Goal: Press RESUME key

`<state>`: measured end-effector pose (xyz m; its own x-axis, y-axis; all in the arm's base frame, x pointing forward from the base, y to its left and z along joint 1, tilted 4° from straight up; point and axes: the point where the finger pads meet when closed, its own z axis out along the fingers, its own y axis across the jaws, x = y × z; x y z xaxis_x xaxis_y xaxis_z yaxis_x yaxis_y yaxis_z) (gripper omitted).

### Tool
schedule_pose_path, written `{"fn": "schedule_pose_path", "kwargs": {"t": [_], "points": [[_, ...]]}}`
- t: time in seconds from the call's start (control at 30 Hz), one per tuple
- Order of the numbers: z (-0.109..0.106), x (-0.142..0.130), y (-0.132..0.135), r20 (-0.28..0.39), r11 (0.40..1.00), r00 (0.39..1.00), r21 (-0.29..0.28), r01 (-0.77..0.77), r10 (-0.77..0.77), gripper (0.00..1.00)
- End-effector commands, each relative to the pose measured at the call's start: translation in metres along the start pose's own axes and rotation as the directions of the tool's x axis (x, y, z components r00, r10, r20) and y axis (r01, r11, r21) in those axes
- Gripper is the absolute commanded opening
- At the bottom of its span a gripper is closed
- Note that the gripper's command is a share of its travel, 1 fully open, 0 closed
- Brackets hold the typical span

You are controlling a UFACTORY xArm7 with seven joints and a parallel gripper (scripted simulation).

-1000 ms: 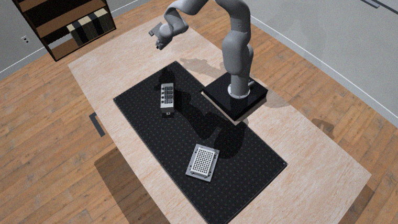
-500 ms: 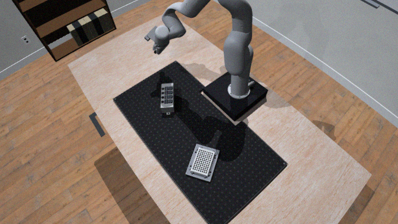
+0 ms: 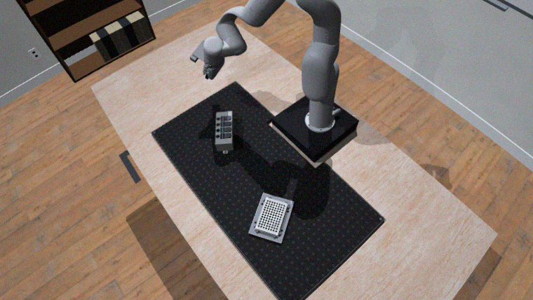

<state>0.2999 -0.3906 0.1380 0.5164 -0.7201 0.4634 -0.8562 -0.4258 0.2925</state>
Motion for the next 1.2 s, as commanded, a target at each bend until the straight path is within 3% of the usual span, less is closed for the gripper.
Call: {"fn": "schedule_pose_path", "kwargs": {"t": [0.0, 0.2, 0.37, 0.43, 0.57, 0.63, 0.77, 0.83, 0.97, 1.03, 1.17], "points": [[-0.01, -0.006, -0.014, 0.026, 0.999, 0.999, 0.026, 0.045, -0.046, 0.0], [-0.022, -0.019, -0.033, 0.066, 0.991, 0.991, 0.069, 0.114, -0.118, 0.0], [-0.027, -0.025, -0.041, 0.066, 0.991, 0.991, 0.069, 0.113, -0.118, 0.0], [-0.032, -0.03, -0.048, 0.092, 0.982, 0.981, 0.103, 0.161, -0.17, 0.0], [-0.037, -0.037, -0.056, 0.092, 0.982, 0.981, 0.104, 0.161, -0.171, 0.0], [-0.041, -0.043, -0.063, 0.115, 0.968, 0.968, 0.141, 0.206, -0.223, 0.0], [-0.047, -0.051, -0.071, 0.116, 0.968, 0.967, 0.143, 0.208, -0.226, 0.0], [-0.052, -0.057, -0.077, 0.135, 0.951, 0.951, 0.183, 0.251, -0.277, 0.0], [-0.056, -0.064, -0.084, 0.137, 0.949, 0.949, 0.187, 0.255, -0.282, 0.0], [-0.061, -0.07, -0.09, 0.153, 0.928, 0.93, 0.228, 0.295, -0.333, 0.0], [-0.069, -0.082, -0.1, 0.155, 0.925, 0.927, 0.235, 0.3, -0.34, 0.0]]}}
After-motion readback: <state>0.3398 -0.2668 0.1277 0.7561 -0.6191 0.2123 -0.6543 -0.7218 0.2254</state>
